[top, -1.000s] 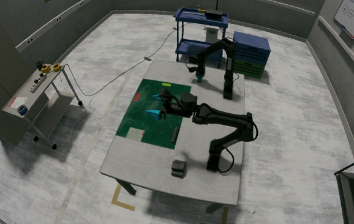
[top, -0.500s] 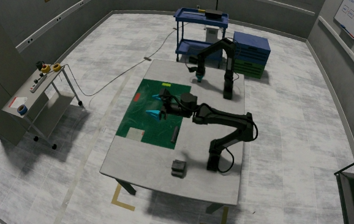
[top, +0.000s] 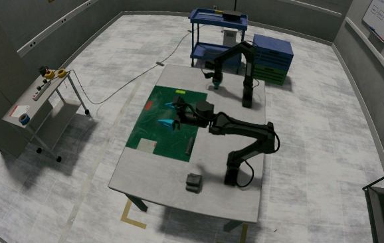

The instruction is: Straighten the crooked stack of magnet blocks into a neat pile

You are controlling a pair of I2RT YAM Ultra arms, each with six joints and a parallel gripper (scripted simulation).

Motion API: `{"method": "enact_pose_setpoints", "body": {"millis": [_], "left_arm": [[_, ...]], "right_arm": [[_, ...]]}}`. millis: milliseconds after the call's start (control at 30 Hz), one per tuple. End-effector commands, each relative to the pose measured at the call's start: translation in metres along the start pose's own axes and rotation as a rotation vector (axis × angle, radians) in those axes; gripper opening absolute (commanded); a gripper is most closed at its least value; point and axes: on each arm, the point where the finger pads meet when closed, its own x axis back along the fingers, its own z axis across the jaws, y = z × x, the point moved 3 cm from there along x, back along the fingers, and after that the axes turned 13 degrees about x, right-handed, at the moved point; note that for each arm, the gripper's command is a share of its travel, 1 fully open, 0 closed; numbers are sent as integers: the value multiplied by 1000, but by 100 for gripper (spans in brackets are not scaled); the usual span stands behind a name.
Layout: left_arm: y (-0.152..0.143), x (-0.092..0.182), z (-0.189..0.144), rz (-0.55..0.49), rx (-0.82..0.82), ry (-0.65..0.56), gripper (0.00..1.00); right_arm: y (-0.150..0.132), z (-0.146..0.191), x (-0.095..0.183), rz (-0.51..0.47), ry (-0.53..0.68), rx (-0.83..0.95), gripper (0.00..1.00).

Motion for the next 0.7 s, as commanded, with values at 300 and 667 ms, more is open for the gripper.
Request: {"method": "enact_pose_setpoints", "body": {"millis": [300,667], "left_arm": [[16,9,-6,-26,-8,-8,100],[16,9,-6,-26,-8,-8,100]], "right_arm": [[3,-6,8,-3,-13,-16,77],[4,-6,21,-24,-21,-16,77]]}}
